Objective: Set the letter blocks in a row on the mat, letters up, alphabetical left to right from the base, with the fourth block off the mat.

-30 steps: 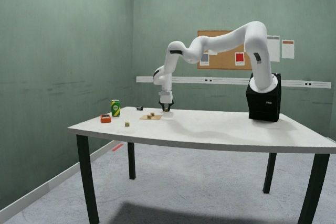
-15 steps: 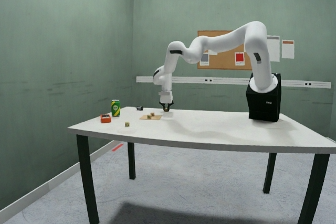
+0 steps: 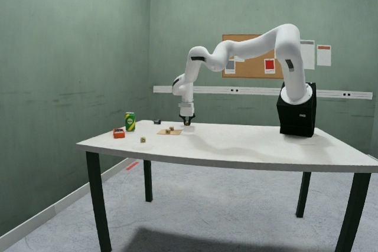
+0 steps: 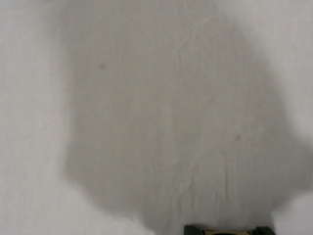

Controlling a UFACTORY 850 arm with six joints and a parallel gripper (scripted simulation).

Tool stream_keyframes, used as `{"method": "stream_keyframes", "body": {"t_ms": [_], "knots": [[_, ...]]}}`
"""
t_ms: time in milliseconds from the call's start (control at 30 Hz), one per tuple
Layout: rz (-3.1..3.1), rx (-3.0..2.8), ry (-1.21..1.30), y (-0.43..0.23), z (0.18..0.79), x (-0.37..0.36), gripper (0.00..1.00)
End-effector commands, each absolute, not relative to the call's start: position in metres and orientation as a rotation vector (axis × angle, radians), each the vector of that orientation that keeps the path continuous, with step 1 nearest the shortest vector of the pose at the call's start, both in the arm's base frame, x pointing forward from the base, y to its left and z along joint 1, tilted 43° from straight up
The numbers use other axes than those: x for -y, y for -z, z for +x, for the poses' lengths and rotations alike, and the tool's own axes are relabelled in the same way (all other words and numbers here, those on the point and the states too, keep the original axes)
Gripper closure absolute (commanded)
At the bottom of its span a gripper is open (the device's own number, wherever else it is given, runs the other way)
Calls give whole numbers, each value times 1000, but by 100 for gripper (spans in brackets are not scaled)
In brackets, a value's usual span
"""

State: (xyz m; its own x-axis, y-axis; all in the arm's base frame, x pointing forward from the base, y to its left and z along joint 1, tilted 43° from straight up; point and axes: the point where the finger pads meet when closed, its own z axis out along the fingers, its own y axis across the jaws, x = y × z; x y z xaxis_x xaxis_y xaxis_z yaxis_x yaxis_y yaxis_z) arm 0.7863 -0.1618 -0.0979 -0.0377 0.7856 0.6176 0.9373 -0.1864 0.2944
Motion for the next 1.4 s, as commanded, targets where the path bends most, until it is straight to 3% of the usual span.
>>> {"method": "stream_keyframes", "body": {"t_ms": [0, 567, 1000, 1367], "knots": [[-2018, 1851, 1037, 97, 787, 163, 77], [-2018, 1851, 1037, 89, 783, 169, 77], [-2018, 1851, 1037, 27, 754, 219, 77], [-2018, 1851, 1037, 24, 752, 222, 77]]}}
